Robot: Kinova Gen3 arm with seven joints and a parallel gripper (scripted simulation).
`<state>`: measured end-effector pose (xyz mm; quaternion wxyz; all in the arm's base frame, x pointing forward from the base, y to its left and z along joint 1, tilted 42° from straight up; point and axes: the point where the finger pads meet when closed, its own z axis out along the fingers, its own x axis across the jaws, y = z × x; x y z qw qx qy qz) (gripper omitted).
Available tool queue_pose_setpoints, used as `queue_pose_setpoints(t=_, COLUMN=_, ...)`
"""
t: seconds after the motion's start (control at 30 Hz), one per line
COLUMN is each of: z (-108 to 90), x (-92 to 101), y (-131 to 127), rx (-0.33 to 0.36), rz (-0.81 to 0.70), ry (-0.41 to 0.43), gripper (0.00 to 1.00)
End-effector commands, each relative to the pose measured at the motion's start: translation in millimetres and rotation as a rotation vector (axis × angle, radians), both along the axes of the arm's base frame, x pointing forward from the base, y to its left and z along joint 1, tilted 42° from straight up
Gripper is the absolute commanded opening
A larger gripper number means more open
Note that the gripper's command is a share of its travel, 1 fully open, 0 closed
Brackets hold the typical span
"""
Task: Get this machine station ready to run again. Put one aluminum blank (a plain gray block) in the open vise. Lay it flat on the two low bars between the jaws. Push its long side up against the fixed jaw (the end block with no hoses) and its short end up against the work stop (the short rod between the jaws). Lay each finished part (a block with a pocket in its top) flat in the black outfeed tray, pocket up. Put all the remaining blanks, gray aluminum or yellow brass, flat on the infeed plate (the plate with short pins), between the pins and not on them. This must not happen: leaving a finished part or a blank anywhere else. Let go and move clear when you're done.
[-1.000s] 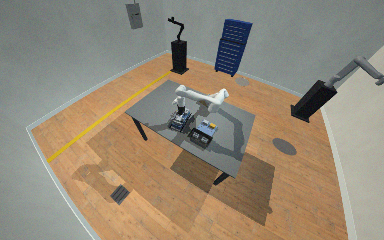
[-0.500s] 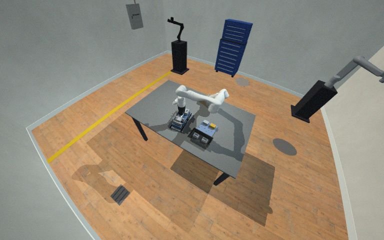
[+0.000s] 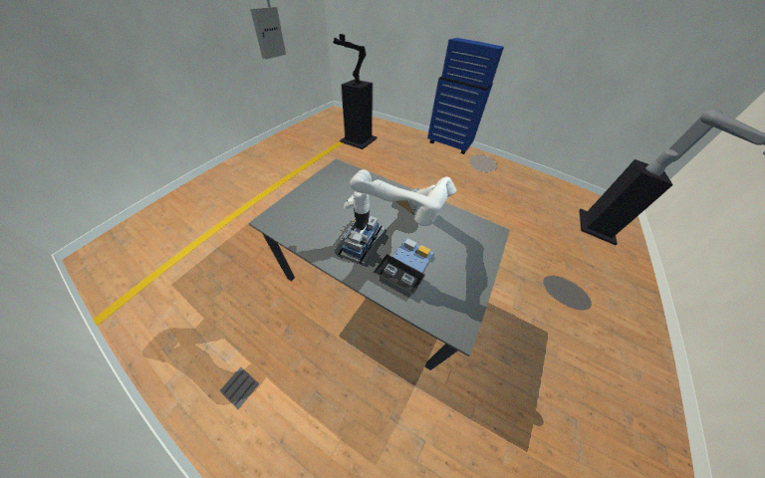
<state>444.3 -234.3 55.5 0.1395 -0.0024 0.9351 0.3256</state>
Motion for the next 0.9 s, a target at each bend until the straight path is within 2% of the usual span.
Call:
queue_pose_setpoints(t=0.0, z=-2.1, x=1.1, y=-0.4, rx=-0.005, rz=0.002, ry=-0.006, gripper=0.0)
queue_pose_setpoints(t=0.87, z=-0.7, x=3.1, y=-0.2, rx=-0.006, rz=0.001, ry=-0.007, gripper=0.0)
